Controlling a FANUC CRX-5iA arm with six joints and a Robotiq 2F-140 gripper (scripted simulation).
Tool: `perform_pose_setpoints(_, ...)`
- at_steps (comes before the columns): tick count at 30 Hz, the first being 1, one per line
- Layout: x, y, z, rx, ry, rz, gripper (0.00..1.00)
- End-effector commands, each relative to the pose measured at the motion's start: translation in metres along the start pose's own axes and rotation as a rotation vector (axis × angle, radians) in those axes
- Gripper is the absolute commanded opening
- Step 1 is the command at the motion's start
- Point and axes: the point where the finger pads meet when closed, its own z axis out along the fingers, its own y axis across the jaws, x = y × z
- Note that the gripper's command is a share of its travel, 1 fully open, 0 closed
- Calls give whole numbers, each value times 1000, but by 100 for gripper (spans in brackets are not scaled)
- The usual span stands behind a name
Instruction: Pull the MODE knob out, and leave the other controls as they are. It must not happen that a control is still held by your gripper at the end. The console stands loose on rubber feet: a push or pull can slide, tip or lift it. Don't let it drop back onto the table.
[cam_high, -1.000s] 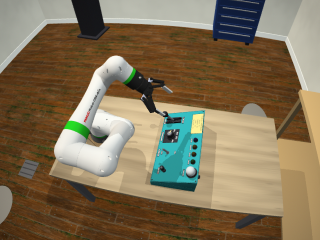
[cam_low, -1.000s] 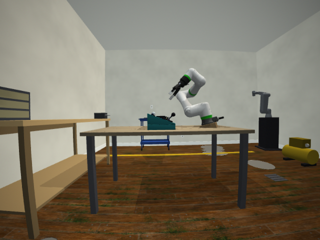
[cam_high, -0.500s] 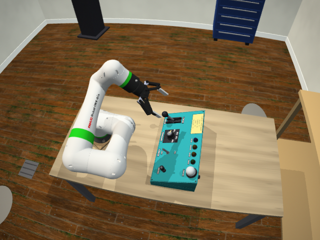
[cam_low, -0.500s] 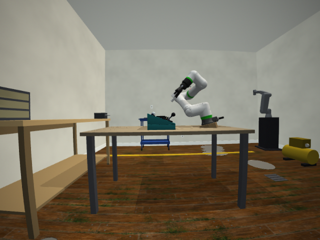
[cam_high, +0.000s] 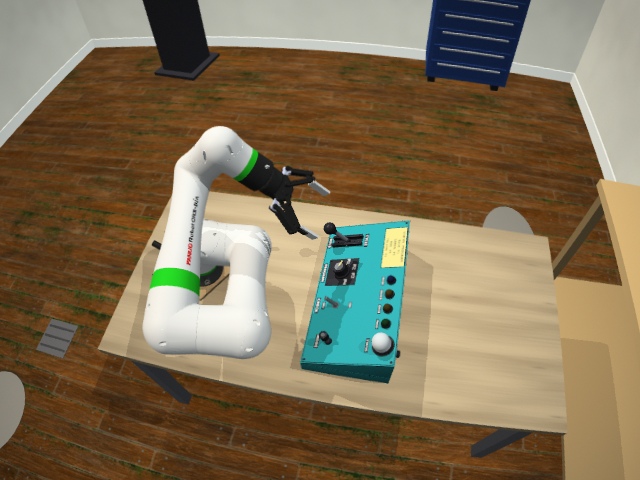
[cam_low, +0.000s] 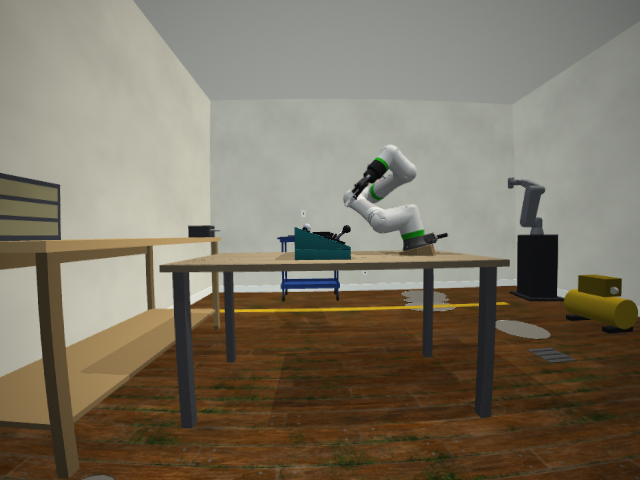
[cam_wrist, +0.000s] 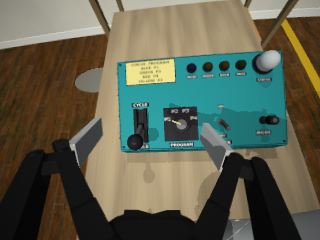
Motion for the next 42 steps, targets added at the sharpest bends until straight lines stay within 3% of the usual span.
perform_pose_setpoints(1,-1,0,-2,2,2,1,100)
perform_pose_setpoints(7,-1,0,-2,2,2,1,100)
perform_pose_setpoints(9,-24,4,0,11,-2,-26,100)
perform_pose_setpoints(24,-24,4,0,11,-2,-26,100)
perform_pose_setpoints(26,-42,8,1,19,-6,-47,100)
perform_pose_setpoints(42,-50,9,2,23,-7,-55,100)
